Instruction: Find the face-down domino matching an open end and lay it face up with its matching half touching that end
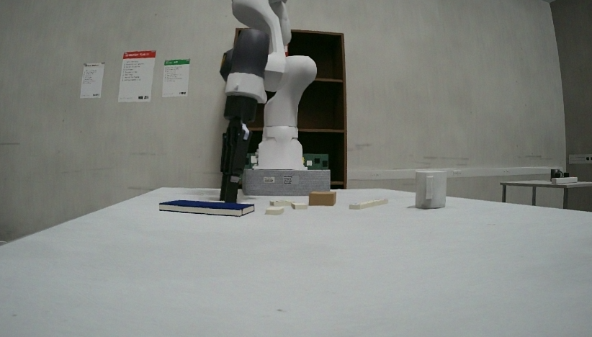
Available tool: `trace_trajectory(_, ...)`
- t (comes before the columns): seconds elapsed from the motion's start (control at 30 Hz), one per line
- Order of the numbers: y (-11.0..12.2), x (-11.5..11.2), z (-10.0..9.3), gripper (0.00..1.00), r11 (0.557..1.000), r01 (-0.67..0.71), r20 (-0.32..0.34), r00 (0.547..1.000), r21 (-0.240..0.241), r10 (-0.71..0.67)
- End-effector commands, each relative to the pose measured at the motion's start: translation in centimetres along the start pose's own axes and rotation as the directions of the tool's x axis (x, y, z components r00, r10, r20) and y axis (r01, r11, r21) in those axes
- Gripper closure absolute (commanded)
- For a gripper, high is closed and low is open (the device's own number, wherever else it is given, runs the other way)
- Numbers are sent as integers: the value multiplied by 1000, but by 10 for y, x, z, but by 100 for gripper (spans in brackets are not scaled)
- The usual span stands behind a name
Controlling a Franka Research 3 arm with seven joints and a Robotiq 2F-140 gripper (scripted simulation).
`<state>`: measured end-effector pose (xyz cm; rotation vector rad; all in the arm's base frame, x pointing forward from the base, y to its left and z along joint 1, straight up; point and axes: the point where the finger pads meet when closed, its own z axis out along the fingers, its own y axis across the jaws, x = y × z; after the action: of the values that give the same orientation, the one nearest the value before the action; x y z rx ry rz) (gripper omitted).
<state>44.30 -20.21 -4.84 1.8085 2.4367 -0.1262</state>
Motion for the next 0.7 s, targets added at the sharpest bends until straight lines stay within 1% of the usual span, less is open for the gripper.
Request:
trace_trajectory(0.0, -1, -2, 1, 77, 1000, -6, 1, 1000, -1, 6)
trace_trajectory(0.2, -1, -2, -3, 77, 1000, -6, 1, 1000, -1, 6)
trace_trajectory(0.3, -1, -3, -11, 77, 1000, -6, 1, 1000, -1, 6)
trace_trajectory(0.4, -1, -5, -22, 77, 1000, -6, 1, 1000, -1, 6)
trace_trajectory(0.47, -1, -5, -22, 77, 1000, -6, 1, 1000, -1, 6)
trace_trajectory(0.67, -1, -9, -56, 77, 1000, -6, 1, 1000, -1, 6)
